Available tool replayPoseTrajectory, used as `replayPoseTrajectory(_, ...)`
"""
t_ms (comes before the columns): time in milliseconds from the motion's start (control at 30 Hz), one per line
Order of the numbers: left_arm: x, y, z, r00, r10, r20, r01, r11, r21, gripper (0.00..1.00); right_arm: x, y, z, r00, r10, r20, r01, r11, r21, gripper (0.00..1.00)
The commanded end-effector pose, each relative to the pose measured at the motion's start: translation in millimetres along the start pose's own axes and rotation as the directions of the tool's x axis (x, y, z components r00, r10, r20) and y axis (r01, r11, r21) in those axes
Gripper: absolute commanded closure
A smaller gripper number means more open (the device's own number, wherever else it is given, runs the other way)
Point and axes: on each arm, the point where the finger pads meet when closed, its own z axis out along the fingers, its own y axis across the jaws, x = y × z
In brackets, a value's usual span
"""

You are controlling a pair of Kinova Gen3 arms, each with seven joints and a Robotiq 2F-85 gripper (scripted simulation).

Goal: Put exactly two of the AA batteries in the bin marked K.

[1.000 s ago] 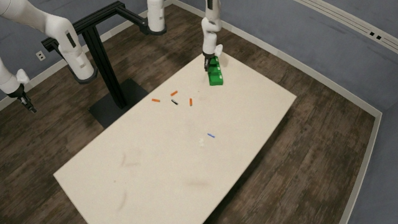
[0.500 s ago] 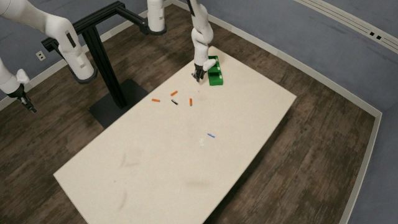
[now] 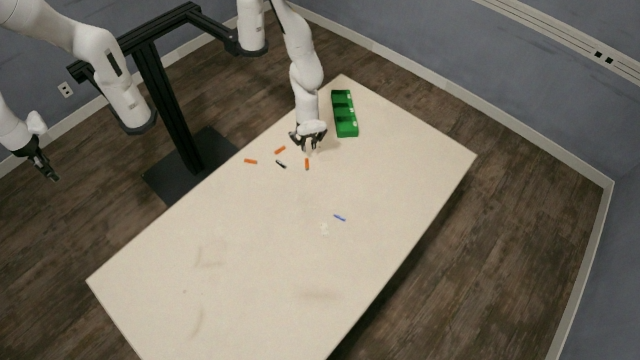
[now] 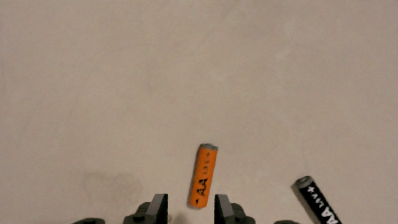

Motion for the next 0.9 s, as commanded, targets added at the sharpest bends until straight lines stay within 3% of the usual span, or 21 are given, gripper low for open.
replayPoseTrajectory(0,15.1,11.0,0.3,0.988,0.150,0.039,-0.150,0.989,-0.016,0.646,-0.3,0.0,-0.3,1.000,0.000,0.001,0.000,1.000,0.000,0.002)
replayPoseTrajectory(867,11.2,7.4,0.1,0.983,0.177,0.047,-0.176,0.984,-0.020,0.646,-0.3,0.0,-0.3,1.000,0.000,0.001,0.000,1.000,0.000,0.002)
